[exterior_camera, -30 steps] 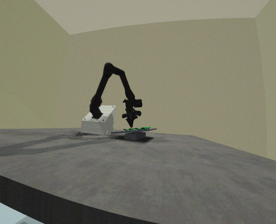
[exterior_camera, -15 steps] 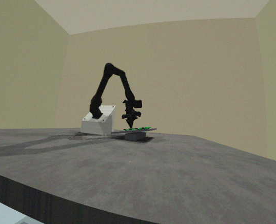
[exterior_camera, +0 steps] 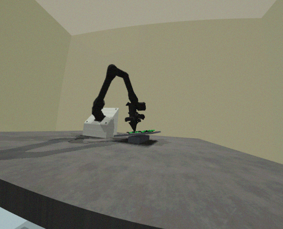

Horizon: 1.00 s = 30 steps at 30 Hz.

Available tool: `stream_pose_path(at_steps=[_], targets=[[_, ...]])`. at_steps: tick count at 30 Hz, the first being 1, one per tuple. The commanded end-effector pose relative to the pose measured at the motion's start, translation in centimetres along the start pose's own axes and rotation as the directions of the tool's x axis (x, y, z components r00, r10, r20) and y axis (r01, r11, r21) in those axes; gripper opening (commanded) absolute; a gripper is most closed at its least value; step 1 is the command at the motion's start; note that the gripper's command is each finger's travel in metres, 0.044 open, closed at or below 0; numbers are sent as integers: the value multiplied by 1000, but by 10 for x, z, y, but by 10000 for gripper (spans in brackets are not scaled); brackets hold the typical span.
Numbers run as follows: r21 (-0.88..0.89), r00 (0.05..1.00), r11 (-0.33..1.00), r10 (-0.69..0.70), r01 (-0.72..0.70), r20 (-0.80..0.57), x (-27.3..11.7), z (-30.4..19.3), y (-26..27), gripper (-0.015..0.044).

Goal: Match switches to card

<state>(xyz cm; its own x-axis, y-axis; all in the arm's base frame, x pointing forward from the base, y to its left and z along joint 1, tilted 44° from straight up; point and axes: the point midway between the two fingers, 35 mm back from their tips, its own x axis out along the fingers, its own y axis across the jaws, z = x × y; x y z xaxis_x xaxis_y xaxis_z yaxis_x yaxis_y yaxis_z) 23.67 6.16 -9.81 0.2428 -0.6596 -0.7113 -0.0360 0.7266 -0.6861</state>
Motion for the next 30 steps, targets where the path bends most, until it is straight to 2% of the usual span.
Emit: stream_pose_path(at_steps=[1, 30], targets=[[-3, 1000, 1000, -4, 4, 3, 1, 0, -1, 0], [-3, 1000, 1000, -5, 5, 3, 5, 0, -1, 0]])
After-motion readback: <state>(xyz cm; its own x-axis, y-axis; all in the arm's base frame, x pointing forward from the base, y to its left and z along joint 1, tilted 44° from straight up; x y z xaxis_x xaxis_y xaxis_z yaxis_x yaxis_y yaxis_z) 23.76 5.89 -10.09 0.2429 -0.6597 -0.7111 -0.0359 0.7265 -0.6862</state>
